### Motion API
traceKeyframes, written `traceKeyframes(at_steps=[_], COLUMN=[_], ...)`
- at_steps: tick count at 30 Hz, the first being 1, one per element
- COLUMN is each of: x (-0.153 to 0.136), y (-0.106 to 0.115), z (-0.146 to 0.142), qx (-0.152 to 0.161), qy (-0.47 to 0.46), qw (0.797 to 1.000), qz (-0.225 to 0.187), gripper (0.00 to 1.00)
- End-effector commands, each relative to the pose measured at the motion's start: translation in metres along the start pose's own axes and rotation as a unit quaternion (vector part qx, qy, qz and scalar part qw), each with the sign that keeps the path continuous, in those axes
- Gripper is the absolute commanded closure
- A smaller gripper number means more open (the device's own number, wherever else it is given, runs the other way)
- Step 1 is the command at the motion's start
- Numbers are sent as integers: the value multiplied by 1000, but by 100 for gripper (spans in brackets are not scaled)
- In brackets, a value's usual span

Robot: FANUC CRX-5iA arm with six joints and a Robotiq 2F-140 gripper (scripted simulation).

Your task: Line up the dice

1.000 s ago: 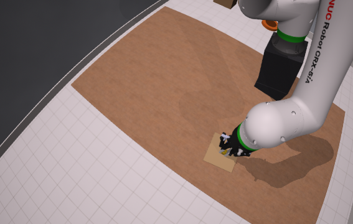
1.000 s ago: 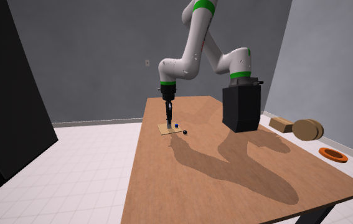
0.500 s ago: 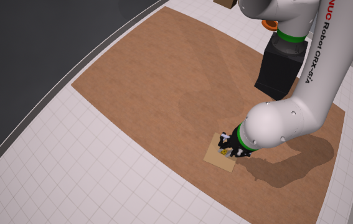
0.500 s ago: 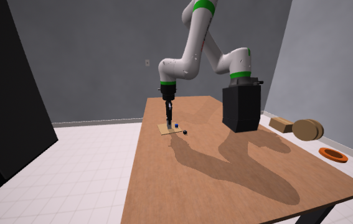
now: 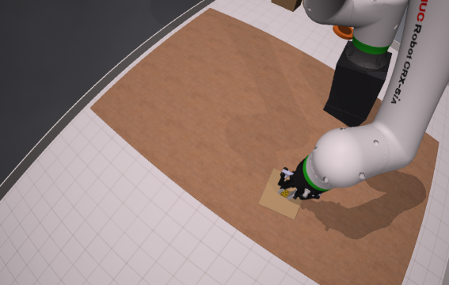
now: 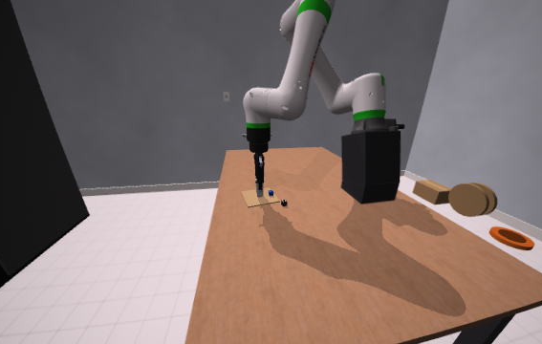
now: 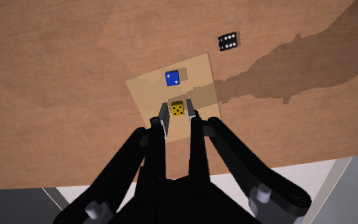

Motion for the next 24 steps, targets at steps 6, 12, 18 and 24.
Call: traceKeyframes(at_steps=[6, 12, 18, 24], x=[0, 0, 0, 0], y=[37, 58, 80, 83], z=[0, 0, 0, 0], qx=[0, 0, 0, 0], qy=[0, 0, 0, 0], qw=[1000, 1000, 1000, 1000], qz=[0, 0, 0, 0], gripper=[79, 79, 79, 79])
Point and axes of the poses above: the point where the finger pads meet when closed, its own y axis back along the fingers, its own z axis across the jaws, x = y × z, the point moved 3 cm from there along y, back along the fingers, and after that the axes turned 1 degree about -y, right-handed, at the moved point
